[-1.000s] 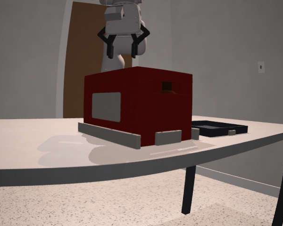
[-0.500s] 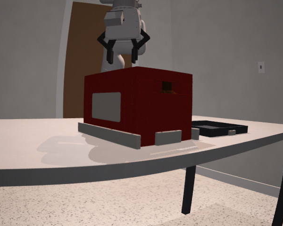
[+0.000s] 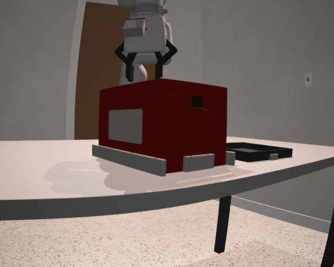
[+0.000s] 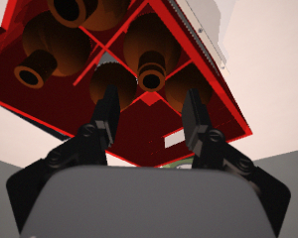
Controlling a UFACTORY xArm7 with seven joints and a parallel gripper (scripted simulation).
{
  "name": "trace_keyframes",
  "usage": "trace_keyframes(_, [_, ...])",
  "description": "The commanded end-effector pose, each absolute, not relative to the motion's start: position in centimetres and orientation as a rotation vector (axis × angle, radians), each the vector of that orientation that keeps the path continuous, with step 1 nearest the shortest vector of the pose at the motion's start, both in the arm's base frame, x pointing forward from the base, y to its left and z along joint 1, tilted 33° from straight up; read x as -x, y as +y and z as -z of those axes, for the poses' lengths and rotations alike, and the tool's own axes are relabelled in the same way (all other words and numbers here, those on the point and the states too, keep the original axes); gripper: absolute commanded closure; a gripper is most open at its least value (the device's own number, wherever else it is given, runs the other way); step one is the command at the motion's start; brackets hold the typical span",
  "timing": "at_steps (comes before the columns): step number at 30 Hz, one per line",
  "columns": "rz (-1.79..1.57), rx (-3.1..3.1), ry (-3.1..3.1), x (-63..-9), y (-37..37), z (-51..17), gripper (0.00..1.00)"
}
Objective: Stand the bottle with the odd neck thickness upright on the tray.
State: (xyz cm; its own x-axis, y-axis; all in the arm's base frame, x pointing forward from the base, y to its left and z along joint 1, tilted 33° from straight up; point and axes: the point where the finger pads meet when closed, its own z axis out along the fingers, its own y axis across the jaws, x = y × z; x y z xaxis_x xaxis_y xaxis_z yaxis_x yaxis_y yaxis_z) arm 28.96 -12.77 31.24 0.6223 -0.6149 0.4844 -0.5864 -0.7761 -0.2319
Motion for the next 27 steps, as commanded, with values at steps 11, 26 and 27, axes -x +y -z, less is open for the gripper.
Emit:
trace_keyframes(11, [0.866,2.782,1.031,-29.3,-12.86,-30.94,0.35])
trace_keyframes(26, [0.866,2.782,1.031,-29.3,-12.86,-30.94,0.35])
trace_keyframes(27, [0.866,2.782,1.031,-29.31,-12.86,-30.94,0.35])
